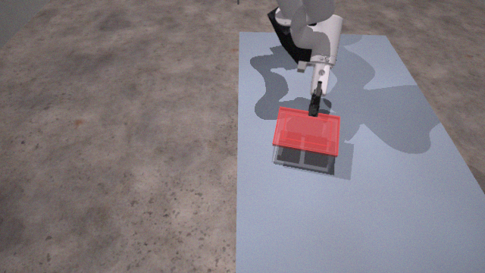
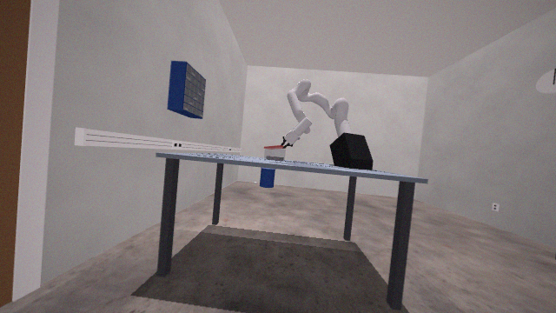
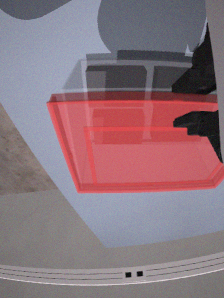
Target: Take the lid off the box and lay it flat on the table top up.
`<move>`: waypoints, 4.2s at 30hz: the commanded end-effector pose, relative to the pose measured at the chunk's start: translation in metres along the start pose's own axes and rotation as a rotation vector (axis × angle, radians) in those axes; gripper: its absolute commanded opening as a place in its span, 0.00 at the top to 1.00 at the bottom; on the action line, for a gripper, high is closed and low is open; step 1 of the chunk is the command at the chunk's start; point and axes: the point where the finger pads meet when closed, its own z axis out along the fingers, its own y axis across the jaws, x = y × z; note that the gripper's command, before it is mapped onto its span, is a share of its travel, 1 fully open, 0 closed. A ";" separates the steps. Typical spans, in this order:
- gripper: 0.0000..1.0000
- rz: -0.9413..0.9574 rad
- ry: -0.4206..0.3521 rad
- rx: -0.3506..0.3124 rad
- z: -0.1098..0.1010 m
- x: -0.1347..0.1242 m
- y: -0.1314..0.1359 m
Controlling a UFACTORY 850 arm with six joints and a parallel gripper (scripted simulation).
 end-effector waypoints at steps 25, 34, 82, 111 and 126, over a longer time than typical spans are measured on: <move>1.00 0.000 0.000 0.001 0.001 0.000 -0.002; 1.00 0.000 0.000 0.001 0.002 0.000 -0.003; 1.00 0.000 0.000 0.001 -0.020 0.000 -0.038; 1.00 0.000 0.000 0.001 -0.033 0.000 -0.075; 1.00 0.000 0.000 0.001 -0.041 0.000 -0.089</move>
